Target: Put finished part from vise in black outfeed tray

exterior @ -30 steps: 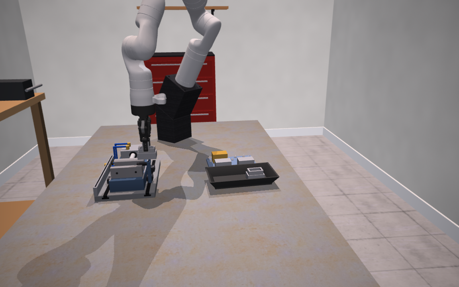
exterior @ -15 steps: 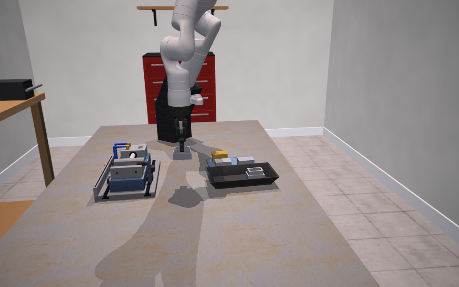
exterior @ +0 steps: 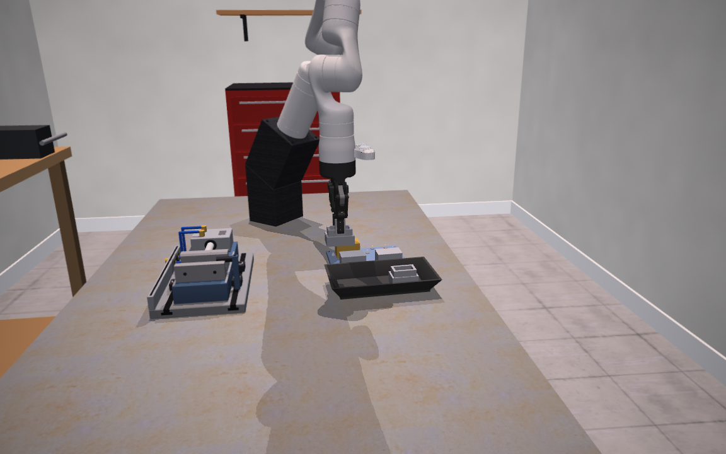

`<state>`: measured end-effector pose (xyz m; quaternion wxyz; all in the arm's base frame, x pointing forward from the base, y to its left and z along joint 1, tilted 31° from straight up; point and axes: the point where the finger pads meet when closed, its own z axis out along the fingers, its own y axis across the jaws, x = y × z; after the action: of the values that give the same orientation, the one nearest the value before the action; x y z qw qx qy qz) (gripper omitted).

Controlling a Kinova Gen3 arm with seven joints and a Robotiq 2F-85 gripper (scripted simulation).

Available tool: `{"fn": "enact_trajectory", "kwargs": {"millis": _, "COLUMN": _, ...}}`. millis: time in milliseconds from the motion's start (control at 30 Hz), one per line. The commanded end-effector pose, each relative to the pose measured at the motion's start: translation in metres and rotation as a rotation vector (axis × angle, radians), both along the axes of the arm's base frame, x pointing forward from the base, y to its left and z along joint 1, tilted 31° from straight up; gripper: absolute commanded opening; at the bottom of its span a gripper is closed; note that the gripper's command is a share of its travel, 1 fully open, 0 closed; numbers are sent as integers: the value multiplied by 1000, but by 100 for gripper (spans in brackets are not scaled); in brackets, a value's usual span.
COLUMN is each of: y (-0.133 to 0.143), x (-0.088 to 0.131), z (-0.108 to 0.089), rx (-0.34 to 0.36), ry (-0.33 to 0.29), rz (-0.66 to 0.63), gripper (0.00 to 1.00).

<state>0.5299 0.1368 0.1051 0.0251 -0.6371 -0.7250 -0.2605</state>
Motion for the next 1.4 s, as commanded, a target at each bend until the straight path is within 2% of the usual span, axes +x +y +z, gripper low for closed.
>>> {"fn": "enact_trajectory", "kwargs": {"millis": 0, "y": 20, "x": -6, "z": 11, "rx": 1, "ry": -9, "rz": 5, "gripper": 0}}
{"fn": "enact_trajectory", "kwargs": {"millis": 267, "y": 34, "x": -13, "z": 18, "rx": 3, "ry": -12, "rz": 8, "gripper": 0}}
{"fn": "enact_trajectory", "kwargs": {"millis": 1367, "y": 34, "x": -13, "z": 18, "rx": 3, "ry": -12, "rz": 8, "gripper": 0}}
